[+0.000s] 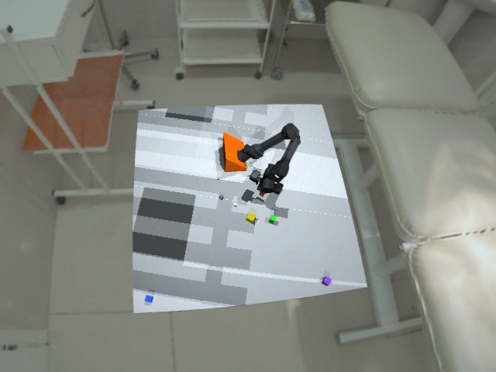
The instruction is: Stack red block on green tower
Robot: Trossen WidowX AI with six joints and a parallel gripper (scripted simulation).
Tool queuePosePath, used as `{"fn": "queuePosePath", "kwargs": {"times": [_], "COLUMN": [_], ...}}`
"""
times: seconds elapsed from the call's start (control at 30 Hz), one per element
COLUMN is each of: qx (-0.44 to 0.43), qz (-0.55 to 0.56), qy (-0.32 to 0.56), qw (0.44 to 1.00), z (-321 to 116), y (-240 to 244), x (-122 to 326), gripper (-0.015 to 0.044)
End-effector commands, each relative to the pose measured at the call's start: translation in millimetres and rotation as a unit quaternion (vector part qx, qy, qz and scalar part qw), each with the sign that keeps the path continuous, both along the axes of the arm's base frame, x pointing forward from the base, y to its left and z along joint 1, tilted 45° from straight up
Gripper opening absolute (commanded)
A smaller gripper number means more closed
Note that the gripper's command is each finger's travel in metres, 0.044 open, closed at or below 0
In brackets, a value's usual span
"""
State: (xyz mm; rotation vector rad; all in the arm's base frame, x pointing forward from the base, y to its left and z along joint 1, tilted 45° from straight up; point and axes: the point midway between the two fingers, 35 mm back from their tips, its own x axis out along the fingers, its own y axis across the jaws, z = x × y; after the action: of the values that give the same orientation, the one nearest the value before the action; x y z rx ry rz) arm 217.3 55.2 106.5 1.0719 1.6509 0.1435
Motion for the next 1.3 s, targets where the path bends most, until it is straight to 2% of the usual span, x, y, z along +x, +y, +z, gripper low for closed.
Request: {"fn": "queuePosePath", "kwargs": {"times": [0.0,1.27], "qx": [0.004,0.006], "qz": [-0.001,-0.001], "qy": [0.003,0.003], "qw": [1.0,1.0], "z": [-12.3,-40.5], "y": [13.9,43.8], "x": [-1.8,-2.3], "gripper": [0.044,0.044]}}
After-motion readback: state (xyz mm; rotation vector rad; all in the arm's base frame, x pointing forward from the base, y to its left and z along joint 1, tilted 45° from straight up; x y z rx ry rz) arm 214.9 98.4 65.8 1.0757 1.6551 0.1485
